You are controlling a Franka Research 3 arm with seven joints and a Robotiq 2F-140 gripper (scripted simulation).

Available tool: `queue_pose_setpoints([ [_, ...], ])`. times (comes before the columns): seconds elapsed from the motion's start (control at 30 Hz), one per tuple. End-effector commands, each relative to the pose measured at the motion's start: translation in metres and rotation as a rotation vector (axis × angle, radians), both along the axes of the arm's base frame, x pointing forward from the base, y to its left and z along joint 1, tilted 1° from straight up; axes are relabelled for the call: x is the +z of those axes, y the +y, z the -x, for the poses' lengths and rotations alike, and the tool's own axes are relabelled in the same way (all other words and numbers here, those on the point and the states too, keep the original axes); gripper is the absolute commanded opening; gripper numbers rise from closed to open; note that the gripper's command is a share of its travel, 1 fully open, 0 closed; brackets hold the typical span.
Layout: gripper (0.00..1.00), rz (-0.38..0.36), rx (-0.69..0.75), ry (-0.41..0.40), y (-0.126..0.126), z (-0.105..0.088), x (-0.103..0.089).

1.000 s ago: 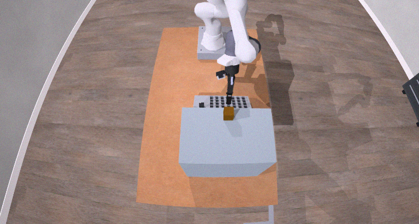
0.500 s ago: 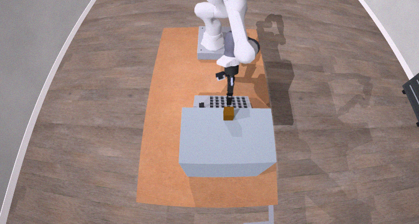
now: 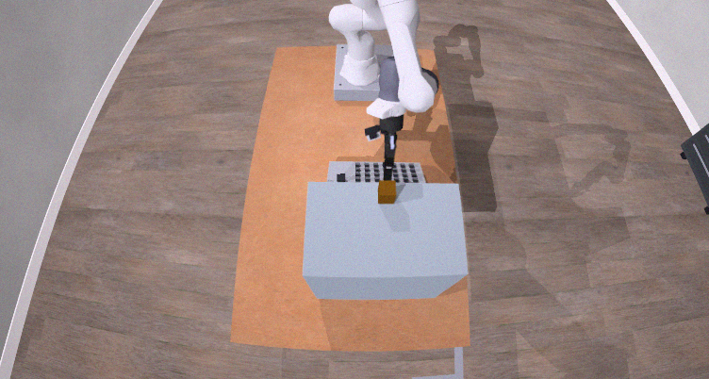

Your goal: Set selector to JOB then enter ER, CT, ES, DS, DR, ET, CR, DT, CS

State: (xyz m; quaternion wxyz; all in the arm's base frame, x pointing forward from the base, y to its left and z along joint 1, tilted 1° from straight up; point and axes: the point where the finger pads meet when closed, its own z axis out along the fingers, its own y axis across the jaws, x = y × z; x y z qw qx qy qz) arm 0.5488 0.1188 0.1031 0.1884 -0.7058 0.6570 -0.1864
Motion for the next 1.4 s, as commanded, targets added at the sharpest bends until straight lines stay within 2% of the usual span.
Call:
queue_pose_setpoints([
  [0.0, 0.1, -0.013, -0.013, -0.008, 0.0019, -0.0029, -0.0006],
  [1.37, 0.1, -0.013, -0.013, -0.008, 0.002, -0.0055, -0.0049],
])
